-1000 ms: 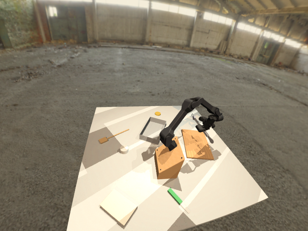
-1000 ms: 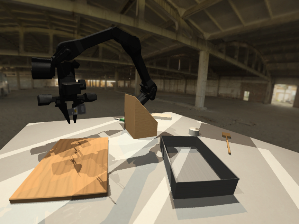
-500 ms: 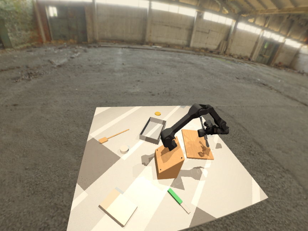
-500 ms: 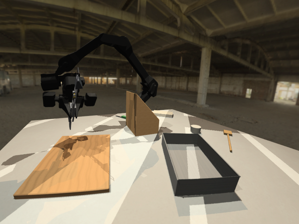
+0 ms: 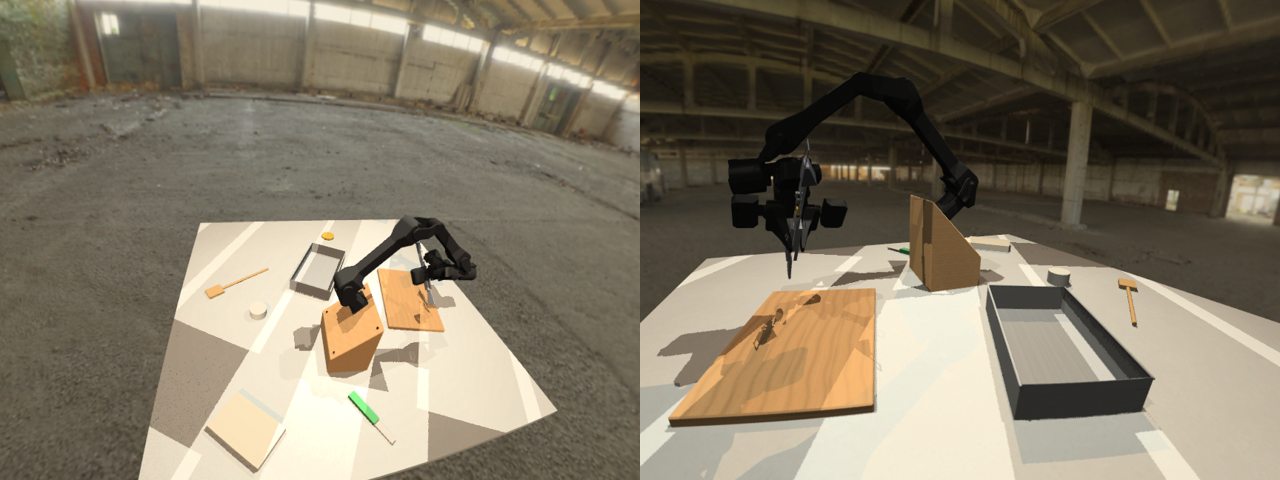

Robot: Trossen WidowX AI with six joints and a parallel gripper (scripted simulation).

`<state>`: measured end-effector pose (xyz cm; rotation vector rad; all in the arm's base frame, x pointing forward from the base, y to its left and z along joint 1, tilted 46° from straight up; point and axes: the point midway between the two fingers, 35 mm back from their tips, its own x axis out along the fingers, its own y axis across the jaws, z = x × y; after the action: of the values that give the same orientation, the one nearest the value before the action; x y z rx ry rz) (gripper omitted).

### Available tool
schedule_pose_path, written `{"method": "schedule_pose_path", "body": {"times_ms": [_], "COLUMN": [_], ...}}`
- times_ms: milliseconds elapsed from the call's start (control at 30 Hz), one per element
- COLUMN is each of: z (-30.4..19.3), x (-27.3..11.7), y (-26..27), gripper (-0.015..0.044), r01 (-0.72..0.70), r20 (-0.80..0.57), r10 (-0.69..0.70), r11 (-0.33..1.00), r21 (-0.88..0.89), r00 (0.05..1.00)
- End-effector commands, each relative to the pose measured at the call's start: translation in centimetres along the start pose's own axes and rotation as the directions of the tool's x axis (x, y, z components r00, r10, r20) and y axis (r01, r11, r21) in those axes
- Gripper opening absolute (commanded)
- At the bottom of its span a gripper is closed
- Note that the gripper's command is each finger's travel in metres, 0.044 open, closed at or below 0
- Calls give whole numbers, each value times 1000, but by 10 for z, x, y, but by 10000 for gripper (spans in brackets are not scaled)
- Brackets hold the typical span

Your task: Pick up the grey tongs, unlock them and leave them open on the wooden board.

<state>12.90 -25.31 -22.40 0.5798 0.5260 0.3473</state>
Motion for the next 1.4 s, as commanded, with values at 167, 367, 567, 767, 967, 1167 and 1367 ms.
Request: {"method": "schedule_pose_path", "body": {"times_ms": [167, 367, 567, 767, 967, 1167, 1367], "z": [1, 1, 1, 2, 6, 11, 20], "x": [0, 0, 0, 3, 11, 17, 19], "y": [-1, -1, -1, 0, 0, 0, -2], "gripper": [-150, -150, -150, -150, -150, -150, -150], "r01": [4, 4, 4, -16, -79, -123, -143], "r20": [9, 9, 9, -43, -246, -474, -661], "r10": [-4, -4, -4, 15, 76, 112, 107], "r11": [1000, 1000, 1000, 1000, 997, 992, 990], "r21": [-7, -7, -7, -8, -2, 6, 1], "r00": [1000, 1000, 1000, 999, 966, 873, 742]}}
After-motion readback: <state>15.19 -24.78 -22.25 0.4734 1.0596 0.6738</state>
